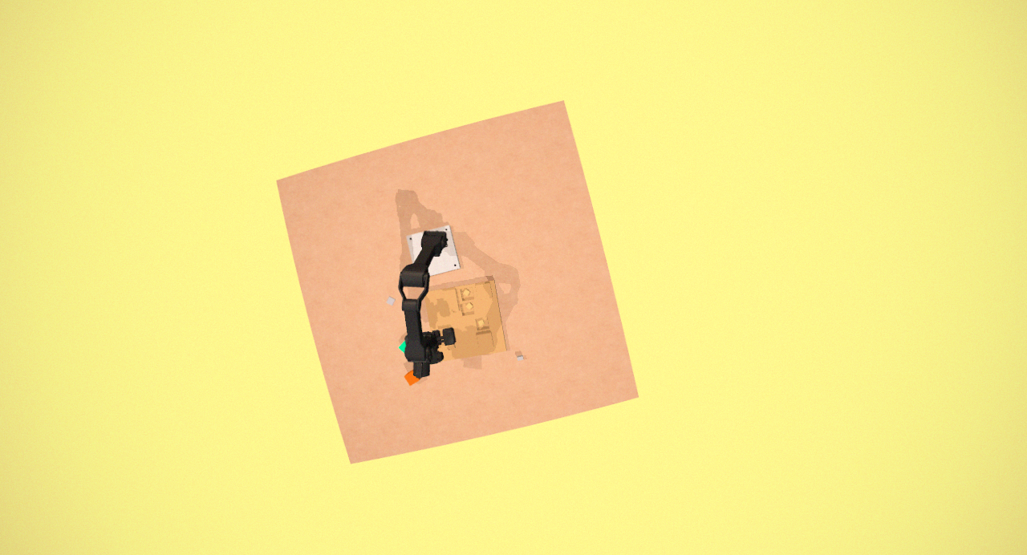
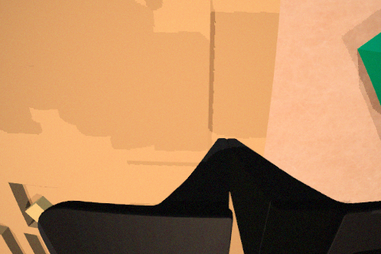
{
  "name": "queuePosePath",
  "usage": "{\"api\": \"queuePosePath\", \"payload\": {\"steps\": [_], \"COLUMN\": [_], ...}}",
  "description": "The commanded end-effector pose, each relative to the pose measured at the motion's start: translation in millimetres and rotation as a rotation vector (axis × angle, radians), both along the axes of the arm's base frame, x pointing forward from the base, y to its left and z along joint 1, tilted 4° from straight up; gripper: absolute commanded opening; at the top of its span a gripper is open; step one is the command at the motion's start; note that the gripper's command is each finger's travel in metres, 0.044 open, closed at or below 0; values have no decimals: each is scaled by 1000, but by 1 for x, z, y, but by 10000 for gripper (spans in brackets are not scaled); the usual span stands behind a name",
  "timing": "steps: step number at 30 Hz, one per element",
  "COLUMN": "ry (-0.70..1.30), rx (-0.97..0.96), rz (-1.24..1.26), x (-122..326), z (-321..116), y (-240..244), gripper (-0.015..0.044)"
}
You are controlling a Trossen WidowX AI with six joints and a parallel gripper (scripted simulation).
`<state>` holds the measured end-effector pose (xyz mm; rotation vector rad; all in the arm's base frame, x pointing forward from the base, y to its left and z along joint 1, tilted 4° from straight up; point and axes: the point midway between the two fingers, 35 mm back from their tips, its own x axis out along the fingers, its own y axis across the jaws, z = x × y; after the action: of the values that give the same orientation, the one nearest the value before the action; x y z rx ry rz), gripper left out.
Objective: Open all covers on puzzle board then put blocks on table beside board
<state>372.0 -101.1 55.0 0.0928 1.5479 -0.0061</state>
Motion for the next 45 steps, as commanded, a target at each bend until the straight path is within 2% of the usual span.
{"api": "queuePosePath", "payload": {"steps": [1, 19, 45], "ry": [10, 11, 11], "rx": [1, 1, 3], "rz": [-5, -5, -5], "x": [-2, -3, -7], "z": [-7, -24, -23], "y": [1, 2, 25], "gripper": [0, 0, 0]}}
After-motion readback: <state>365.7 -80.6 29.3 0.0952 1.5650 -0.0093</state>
